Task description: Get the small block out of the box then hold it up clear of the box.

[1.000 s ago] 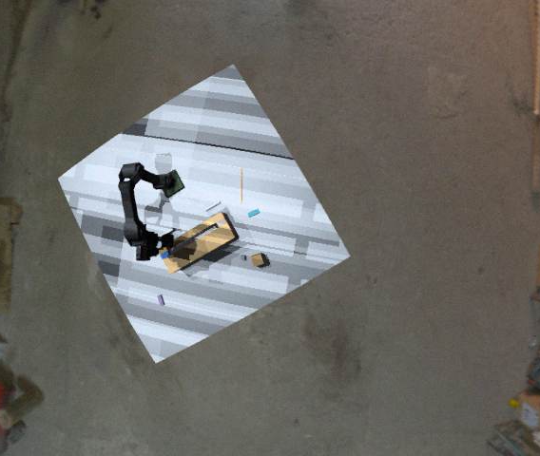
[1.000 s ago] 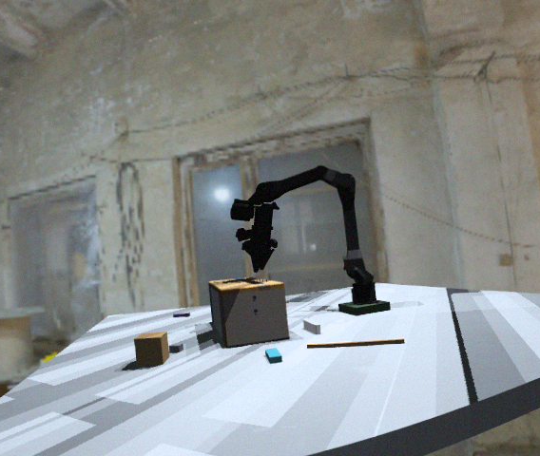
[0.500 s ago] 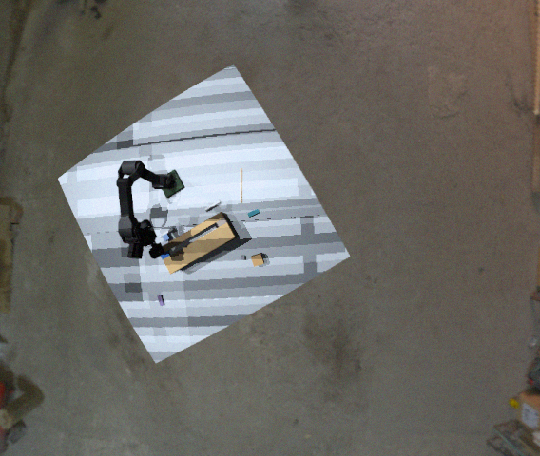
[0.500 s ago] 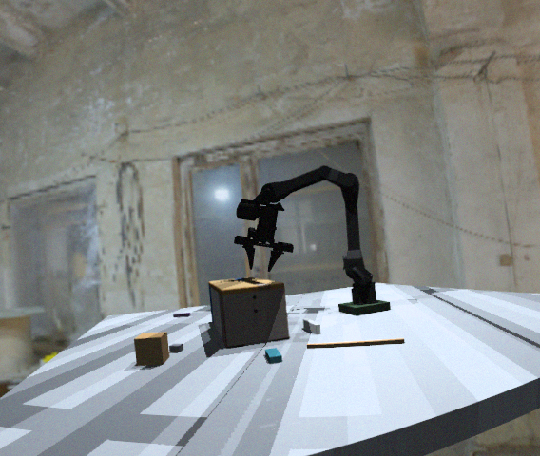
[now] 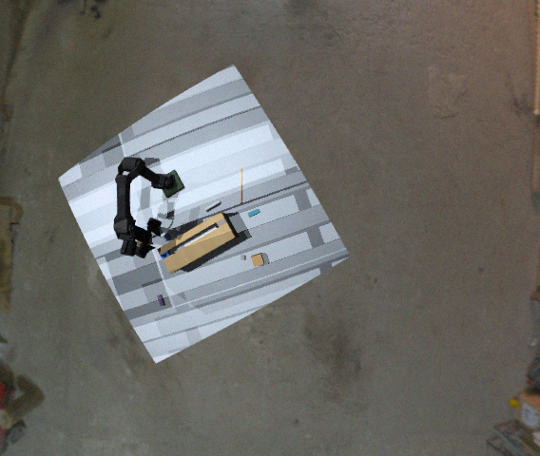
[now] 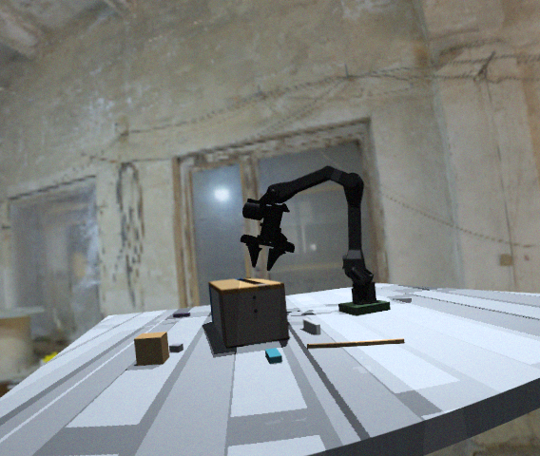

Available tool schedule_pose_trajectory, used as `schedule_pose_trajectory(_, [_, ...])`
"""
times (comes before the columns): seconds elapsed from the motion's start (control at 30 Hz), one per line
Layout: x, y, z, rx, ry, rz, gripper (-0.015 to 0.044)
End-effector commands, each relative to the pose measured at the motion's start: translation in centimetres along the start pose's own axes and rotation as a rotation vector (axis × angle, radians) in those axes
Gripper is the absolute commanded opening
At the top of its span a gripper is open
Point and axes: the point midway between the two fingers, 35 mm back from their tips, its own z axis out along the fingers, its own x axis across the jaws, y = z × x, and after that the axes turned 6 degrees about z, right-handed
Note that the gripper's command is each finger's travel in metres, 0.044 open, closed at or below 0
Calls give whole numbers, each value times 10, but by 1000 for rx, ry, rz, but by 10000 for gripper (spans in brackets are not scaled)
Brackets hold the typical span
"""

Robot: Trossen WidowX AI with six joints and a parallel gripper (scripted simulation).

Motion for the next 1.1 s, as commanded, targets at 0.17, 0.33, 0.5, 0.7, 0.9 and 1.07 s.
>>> schedule_pose_trajectory(0.17, [-1, 6, -9, 98, -9, 708, 285])
schedule_pose_trajectory(0.33, [-1, 6, -9, 98, -9, 708, 285])
schedule_pose_trajectory(0.5, [-1, 6, -6, 98, -9, 708, 285])
schedule_pose_trajectory(0.7, [-13, 24, 64, 98, -9, 707, 285])
schedule_pose_trajectory(0.9, [-20, 29, 81, 97, -8, 708, 285])
schedule_pose_trajectory(1.07, [-20, 31, 88, 97, -8, 708, 285])
